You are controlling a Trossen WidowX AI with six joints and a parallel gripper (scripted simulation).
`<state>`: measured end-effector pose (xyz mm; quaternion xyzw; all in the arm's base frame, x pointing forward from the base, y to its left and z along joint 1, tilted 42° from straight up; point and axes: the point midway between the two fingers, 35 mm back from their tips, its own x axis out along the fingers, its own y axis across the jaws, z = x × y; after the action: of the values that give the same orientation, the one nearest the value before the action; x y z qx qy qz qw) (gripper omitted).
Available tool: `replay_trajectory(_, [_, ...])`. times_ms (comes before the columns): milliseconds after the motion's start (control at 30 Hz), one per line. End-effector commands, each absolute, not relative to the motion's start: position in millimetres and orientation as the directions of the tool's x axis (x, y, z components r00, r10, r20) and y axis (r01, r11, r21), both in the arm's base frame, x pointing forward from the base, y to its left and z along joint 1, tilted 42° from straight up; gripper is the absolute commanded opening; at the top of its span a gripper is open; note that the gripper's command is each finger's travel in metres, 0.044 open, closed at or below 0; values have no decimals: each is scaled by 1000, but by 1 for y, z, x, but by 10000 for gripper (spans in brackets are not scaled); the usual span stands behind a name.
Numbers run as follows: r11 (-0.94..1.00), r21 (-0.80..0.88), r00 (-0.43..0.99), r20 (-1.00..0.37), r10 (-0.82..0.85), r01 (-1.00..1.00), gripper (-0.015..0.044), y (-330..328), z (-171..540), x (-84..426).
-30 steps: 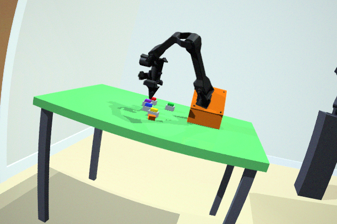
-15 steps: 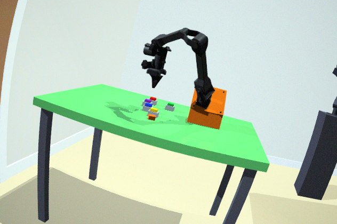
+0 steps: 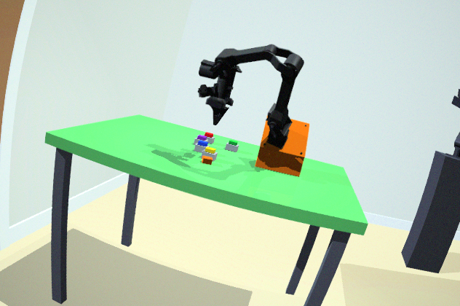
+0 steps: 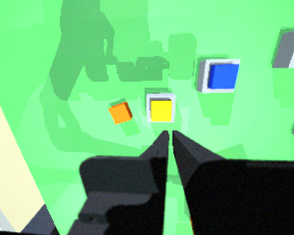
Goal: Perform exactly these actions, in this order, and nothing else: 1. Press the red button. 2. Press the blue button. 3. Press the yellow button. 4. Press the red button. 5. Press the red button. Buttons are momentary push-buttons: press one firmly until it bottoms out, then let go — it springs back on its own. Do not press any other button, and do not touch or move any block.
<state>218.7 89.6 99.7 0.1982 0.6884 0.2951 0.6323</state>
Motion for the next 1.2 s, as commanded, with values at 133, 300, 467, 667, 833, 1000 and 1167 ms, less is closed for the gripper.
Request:
replay_trajectory(133, [741, 664, -133, -747, 652, -100, 20, 130, 59, 206])
replay_trajectory(300, [741, 664, -133, -747, 652, -100, 20, 131, 58, 206])
replay_trajectory(467, [741, 664, -133, -747, 651, -100, 20, 136, 52, 205])
replay_trajectory(667, [741, 664, -133, -747, 652, -100, 20, 142, 45, 204])
replay_trajectory(833, [740, 665, -133, -746, 652, -100, 20, 148, 39, 202])
replay_trajectory(1000, [740, 666, -133, -746, 653, -100, 20, 151, 35, 201])
replay_trajectory(1167, [740, 666, -133, -746, 653, -100, 20, 151, 35, 201])
